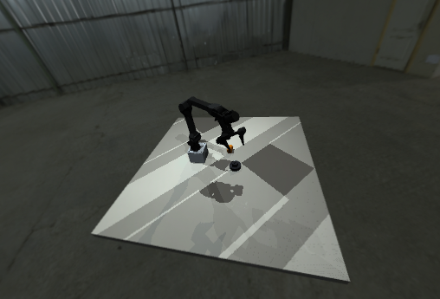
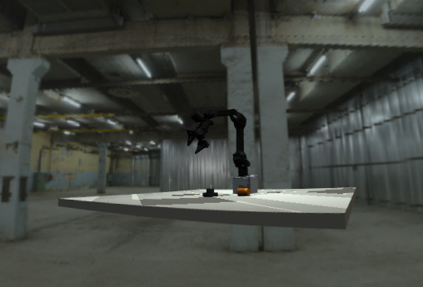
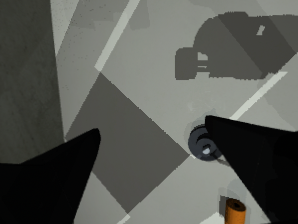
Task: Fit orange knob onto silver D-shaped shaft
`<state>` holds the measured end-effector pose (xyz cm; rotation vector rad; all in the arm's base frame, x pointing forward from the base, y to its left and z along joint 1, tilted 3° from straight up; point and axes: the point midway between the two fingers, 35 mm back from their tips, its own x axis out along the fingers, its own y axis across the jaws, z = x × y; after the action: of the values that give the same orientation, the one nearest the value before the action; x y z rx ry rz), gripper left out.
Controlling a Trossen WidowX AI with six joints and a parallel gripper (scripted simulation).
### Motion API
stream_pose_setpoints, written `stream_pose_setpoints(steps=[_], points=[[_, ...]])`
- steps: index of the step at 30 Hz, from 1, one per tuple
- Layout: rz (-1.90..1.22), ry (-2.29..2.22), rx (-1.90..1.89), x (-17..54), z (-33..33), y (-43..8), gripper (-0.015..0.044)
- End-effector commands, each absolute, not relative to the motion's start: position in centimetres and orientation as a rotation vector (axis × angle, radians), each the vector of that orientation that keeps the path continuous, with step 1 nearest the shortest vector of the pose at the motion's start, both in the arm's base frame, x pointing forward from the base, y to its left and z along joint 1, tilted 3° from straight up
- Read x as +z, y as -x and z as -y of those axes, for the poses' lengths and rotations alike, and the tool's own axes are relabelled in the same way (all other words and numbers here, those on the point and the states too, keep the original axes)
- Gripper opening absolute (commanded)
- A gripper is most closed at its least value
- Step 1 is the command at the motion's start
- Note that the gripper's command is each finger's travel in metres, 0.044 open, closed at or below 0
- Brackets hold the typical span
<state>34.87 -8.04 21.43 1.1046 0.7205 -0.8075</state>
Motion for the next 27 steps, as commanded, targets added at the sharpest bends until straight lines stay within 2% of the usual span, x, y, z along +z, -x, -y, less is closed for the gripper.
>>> stream_pose_setpoints(steps=[1,7,15,19,27], points=[[-0.835,-1.154,-0.837,17.3,2.2,-35.1,0.0440],[-0.996,-1.162,-0.932,10.8,-6.9,-32.2,0.0440],[-1.083,-1.067,-1.091,4.0,-15.2,-24.4,0.0440],[-1.077,-1.027,-1.133,2.3,-16.7,-21.8,0.0440],[-1.077,-1.027,-1.133,0.1,-16.8,-22.3,0.0440]])
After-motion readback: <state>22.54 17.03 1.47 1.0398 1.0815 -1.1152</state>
